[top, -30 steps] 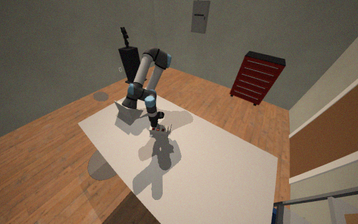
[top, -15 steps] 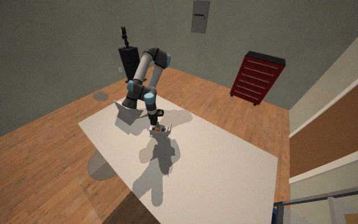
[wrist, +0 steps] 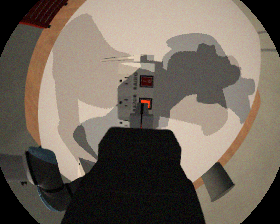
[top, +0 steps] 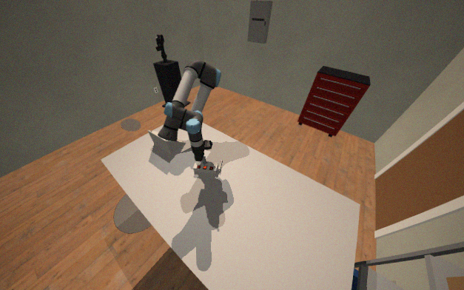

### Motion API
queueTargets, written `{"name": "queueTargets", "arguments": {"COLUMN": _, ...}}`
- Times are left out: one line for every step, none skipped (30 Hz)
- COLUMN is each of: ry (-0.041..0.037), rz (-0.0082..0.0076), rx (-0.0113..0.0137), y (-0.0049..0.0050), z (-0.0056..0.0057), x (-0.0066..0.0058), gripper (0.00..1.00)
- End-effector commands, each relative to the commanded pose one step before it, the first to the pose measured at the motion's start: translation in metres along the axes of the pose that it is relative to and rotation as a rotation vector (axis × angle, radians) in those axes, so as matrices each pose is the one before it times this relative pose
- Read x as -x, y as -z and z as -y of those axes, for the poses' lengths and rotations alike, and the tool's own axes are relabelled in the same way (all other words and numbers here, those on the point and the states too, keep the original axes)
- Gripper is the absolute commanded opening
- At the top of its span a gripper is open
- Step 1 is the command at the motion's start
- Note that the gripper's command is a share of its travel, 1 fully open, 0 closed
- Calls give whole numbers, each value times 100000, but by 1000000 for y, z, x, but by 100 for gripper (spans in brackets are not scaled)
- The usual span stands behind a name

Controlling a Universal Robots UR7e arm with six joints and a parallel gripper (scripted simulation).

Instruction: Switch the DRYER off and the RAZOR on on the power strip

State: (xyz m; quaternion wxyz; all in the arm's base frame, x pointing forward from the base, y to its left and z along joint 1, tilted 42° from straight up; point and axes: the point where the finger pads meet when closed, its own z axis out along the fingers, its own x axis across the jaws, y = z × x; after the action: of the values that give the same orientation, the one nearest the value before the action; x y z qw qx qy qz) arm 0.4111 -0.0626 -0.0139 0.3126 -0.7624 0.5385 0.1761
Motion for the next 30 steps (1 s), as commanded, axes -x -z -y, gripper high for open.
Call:
{"name": "queueTargets", "arguments": {"ry": 17, "rz": -87, "rx": -49, "y": 641, "z": 116, "x": -306, "gripper": 0}}
{"name": "queueTargets", "arguments": {"ry": 0, "rz": 0, "rx": 0, "y": 0, "z": 0, "x": 0, "gripper": 0}}
{"name": "queueTargets", "arguments": {"ry": 0, "rz": 0, "rx": 0, "y": 0, "z": 0, "x": 0, "gripper": 0}}
{"name": "queueTargets", "arguments": {"ry": 0, "rz": 0, "rx": 0, "y": 0, "z": 0, "x": 0, "gripper": 0}}
{"name": "queueTargets", "arguments": {"ry": 0, "rz": 0, "rx": 0, "y": 0, "z": 0, "x": 0, "gripper": 0}}
{"name": "queueTargets", "arguments": {"ry": 0, "rz": 0, "rx": 0, "y": 0, "z": 0, "x": 0, "gripper": 0}}
{"name": "queueTargets", "arguments": {"ry": 0, "rz": 0, "rx": 0, "y": 33, "z": 0, "x": 0, "gripper": 100}}
{"name": "queueTargets", "arguments": {"ry": 0, "rz": 0, "rx": 0, "y": 215, "z": 1, "x": -2, "gripper": 100}}
{"name": "queueTargets", "arguments": {"ry": 0, "rz": 0, "rx": 0, "y": 544, "z": 1, "x": -3, "gripper": 100}}
{"name": "queueTargets", "arguments": {"ry": 0, "rz": 0, "rx": 0, "y": 985, "z": 1, "x": -4, "gripper": 100}}
{"name": "queueTargets", "arguments": {"ry": 0, "rz": 0, "rx": 0, "y": 1506, "z": 0, "x": 0, "gripper": 100}}
{"name": "queueTargets", "arguments": {"ry": 0, "rz": 0, "rx": 0, "y": 2079, "z": -2, "x": 6, "gripper": 100}}
{"name": "queueTargets", "arguments": {"ry": 0, "rz": 0, "rx": 0, "y": 0, "z": 0, "x": 0, "gripper": 100}}
{"name": "queueTargets", "arguments": {"ry": 0, "rz": 0, "rx": 0, "y": 0, "z": 0, "x": 0, "gripper": 100}}
{"name": "queueTargets", "arguments": {"ry": 0, "rz": 0, "rx": 0, "y": 2685, "z": 2, "x": -7, "gripper": 100}}
{"name": "queueTargets", "arguments": {"ry": 0, "rz": 0, "rx": 0, "y": 3289, "z": -1, "x": 2, "gripper": 100}}
{"name": "queueTargets", "arguments": {"ry": 0, "rz": 0, "rx": 0, "y": 3878, "z": -2, "x": 6, "gripper": 100}}
{"name": "queueTargets", "arguments": {"ry": 0, "rz": 0, "rx": 0, "y": 4436, "z": 0, "x": -1, "gripper": 100}}
{"name": "queueTargets", "arguments": {"ry": 0, "rz": 0, "rx": 0, "y": 4940, "z": 0, "x": 0, "gripper": 100}}
{"name": "queueTargets", "arguments": {"ry": 0, "rz": 0, "rx": 0, "y": 5379, "z": -1, "x": 3, "gripper": 100}}
{"name": "queueTargets", "arguments": {"ry": 0, "rz": 0, "rx": 0, "y": 5742, "z": 2, "x": -5, "gripper": 100}}
{"name": "queueTargets", "arguments": {"ry": 0, "rz": 0, "rx": 0, "y": 6011, "z": 1, "x": -4, "gripper": 100}}
{"name": "queueTargets", "arguments": {"ry": 0, "rz": 0, "rx": 0, "y": 6181, "z": 0, "x": 0, "gripper": 100}}
{"name": "queueTargets", "arguments": {"ry": 0, "rz": 0, "rx": 0, "y": 6243, "z": -1, "x": 4, "gripper": 100}}
{"name": "queueTargets", "arguments": {"ry": 0, "rz": 0, "rx": 0, "y": 6197, "z": -1, "x": 2, "gripper": 100}}
{"name": "queueTargets", "arguments": {"ry": 0, "rz": 0, "rx": 0, "y": 6040, "z": 2, "x": -5, "gripper": 100}}
{"name": "queueTargets", "arguments": {"ry": 0, "rz": 0, "rx": 0, "y": 5767, "z": 0, "x": -1, "gripper": 100}}
{"name": "queueTargets", "arguments": {"ry": 0, "rz": 0, "rx": 0, "y": 5390, "z": 0, "x": 0, "gripper": 100}}
{"name": "queueTargets", "arguments": {"ry": 0, "rz": 0, "rx": 0, "y": 4917, "z": 0, "x": 0, "gripper": 100}}
{"name": "queueTargets", "arguments": {"ry": 0, "rz": 0, "rx": 0, "y": 0, "z": 0, "x": 0, "gripper": 100}}
